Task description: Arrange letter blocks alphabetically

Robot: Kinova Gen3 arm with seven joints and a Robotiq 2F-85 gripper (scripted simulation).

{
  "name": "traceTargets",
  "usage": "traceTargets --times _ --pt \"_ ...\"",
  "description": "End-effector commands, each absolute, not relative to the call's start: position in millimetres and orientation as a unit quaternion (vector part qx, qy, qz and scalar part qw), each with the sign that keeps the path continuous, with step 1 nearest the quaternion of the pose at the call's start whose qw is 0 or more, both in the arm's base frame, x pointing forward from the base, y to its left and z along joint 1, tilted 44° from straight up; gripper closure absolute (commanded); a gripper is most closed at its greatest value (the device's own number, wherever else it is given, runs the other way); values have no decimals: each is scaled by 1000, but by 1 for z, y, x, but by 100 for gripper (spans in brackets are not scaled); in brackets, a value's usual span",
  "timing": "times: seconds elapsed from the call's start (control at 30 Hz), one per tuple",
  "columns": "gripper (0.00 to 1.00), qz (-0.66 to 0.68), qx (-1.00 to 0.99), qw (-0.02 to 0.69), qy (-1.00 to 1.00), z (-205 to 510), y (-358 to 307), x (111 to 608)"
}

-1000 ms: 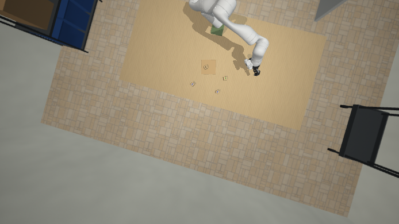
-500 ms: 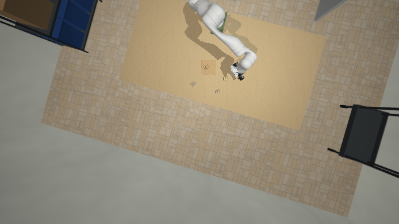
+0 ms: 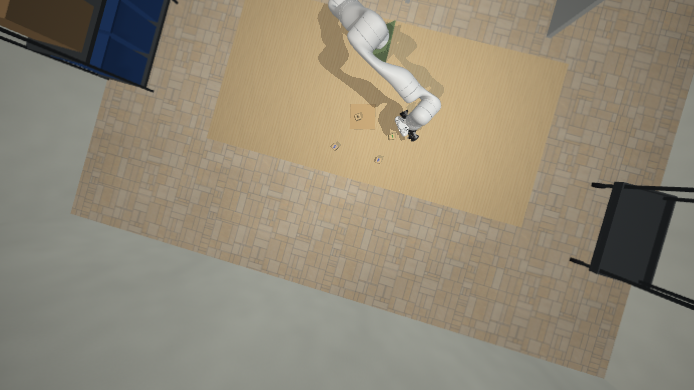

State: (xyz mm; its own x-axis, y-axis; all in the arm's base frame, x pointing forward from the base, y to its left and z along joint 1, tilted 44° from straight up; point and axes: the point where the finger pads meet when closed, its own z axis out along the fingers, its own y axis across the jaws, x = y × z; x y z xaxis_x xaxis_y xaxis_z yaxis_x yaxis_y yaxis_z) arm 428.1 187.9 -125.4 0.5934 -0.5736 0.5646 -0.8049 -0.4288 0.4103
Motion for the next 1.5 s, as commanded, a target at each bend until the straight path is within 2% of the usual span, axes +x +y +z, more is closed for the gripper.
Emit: traceTargets --times 0.0,1.47 --pt "0 173 828 334 -417 -125 189 429" --pt "0 173 828 333 -416 -124 189 434"
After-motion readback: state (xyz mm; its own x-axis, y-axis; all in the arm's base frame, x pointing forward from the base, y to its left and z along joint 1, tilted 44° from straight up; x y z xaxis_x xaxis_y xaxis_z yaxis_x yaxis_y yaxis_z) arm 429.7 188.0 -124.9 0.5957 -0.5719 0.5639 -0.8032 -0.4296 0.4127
